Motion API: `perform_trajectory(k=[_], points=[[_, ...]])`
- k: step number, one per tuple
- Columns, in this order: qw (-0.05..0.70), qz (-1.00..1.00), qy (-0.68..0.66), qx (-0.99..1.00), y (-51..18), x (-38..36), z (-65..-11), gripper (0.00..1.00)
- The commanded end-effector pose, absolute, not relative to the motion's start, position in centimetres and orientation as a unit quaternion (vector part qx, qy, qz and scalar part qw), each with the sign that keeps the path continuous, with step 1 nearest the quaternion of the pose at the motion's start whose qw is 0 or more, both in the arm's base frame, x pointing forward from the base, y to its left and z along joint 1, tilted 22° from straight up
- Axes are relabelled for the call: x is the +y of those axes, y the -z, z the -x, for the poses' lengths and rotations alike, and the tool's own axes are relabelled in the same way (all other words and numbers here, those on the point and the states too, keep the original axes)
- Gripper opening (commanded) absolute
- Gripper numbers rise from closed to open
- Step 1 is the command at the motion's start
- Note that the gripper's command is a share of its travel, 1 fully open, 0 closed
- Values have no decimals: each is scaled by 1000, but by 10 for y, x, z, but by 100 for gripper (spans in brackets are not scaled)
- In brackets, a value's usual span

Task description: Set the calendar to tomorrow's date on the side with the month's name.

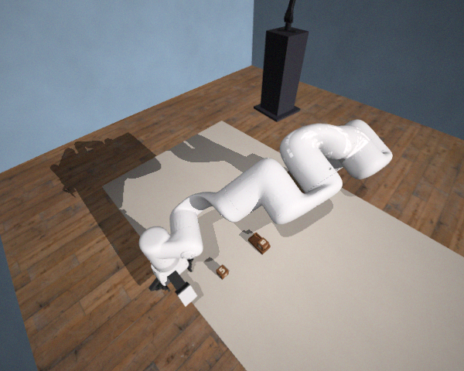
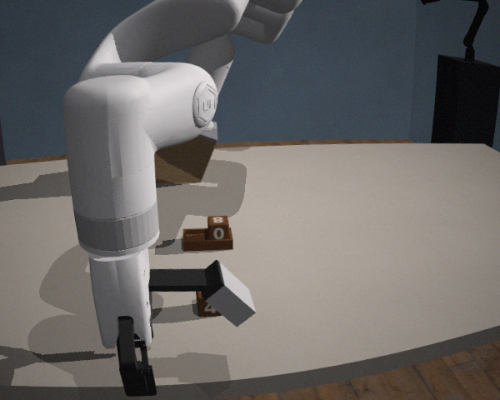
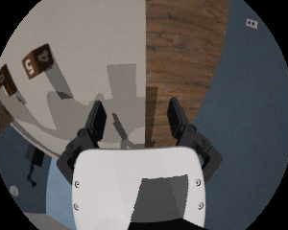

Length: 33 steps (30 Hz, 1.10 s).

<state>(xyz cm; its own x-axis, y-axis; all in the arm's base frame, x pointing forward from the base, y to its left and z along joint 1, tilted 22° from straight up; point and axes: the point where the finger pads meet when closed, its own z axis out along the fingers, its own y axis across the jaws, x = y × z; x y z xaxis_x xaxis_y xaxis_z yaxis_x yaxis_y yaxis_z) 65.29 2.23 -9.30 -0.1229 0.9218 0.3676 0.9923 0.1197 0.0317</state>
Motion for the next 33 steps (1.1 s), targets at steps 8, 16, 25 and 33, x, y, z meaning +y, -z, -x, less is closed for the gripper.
perform_trajectory(k=[8,16,25,33], points=[[128,650,137,-737,87,20,-655,100],[128,650,137,-737,68,13,-655,100],[128,650,137,-737,37,0,-655,100],[128,650,137,-737,35,-1,-655,100]])
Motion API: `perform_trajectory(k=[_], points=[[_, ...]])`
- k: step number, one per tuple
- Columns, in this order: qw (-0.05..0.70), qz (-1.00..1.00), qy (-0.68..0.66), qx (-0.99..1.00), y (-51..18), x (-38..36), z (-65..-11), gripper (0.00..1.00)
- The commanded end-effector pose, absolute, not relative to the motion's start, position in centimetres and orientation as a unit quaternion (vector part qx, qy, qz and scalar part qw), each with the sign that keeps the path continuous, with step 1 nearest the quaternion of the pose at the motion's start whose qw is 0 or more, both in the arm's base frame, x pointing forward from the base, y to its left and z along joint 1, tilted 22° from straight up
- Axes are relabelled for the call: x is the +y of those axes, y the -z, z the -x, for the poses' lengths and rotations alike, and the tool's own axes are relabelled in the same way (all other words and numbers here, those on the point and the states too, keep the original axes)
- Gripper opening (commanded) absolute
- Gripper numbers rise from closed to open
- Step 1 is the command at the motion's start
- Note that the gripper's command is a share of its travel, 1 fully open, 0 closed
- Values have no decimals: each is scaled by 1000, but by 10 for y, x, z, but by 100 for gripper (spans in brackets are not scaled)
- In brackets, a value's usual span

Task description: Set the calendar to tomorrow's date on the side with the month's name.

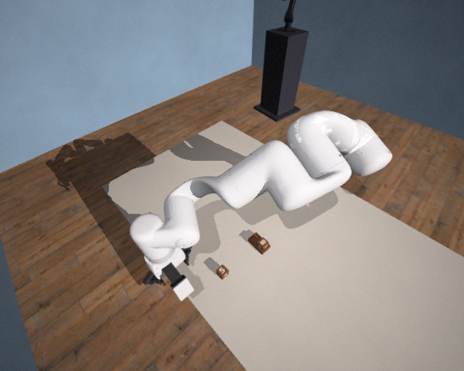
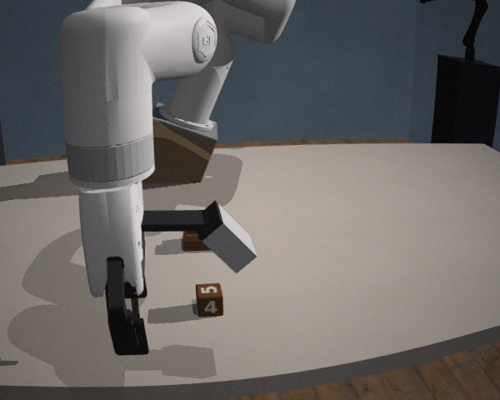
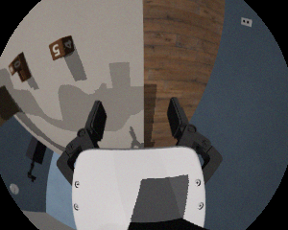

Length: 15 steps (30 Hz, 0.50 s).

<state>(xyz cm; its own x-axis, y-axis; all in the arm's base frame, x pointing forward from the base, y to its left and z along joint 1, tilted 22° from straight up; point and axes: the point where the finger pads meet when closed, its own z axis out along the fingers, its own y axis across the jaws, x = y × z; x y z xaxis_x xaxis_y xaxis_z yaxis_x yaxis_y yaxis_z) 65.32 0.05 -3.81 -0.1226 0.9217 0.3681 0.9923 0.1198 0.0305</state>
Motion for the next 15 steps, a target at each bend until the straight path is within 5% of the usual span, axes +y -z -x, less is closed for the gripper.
perform_trajectory(k=[1,15], points=[[128,650,137,-737,35,-1,-655,100],[129,649,140,-736,23,16,-636,100]])
